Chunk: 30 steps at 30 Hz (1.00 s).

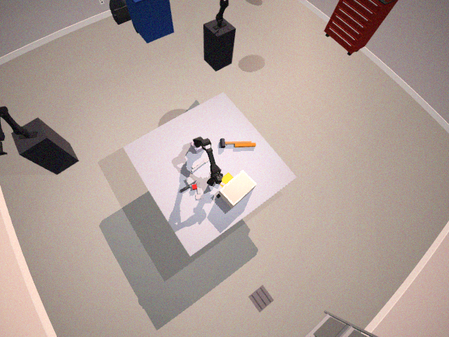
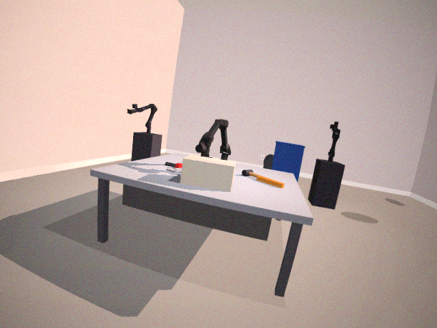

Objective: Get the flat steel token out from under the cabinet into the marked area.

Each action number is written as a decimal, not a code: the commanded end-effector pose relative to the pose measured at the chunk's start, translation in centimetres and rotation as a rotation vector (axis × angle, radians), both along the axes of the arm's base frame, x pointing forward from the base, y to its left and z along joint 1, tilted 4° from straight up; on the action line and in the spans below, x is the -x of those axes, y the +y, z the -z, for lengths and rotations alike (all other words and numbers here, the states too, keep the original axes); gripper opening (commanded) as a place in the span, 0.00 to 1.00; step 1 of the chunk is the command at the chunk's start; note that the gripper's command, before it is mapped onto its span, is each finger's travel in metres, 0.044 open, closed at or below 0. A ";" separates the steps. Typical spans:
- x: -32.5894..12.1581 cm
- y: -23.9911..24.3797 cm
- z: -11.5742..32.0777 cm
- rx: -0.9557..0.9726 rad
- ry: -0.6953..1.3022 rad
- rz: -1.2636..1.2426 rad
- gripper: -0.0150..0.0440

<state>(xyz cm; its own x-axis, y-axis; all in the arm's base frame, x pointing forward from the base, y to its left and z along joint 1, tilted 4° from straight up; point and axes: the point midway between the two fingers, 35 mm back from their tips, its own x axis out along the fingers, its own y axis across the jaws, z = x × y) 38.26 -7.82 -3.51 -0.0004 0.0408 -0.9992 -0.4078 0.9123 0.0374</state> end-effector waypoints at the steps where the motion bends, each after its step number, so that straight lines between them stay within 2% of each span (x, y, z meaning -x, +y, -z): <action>1: 0.3 0.8 0.1 -0.007 0.003 -0.008 0.25; 30: 1.1 2.7 0.0 -0.009 0.004 -0.008 0.25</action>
<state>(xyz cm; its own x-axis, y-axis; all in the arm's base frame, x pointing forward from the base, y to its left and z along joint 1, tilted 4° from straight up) 37.25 -5.49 -3.42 -0.0012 0.0432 -0.9991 -0.4095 0.9114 0.0399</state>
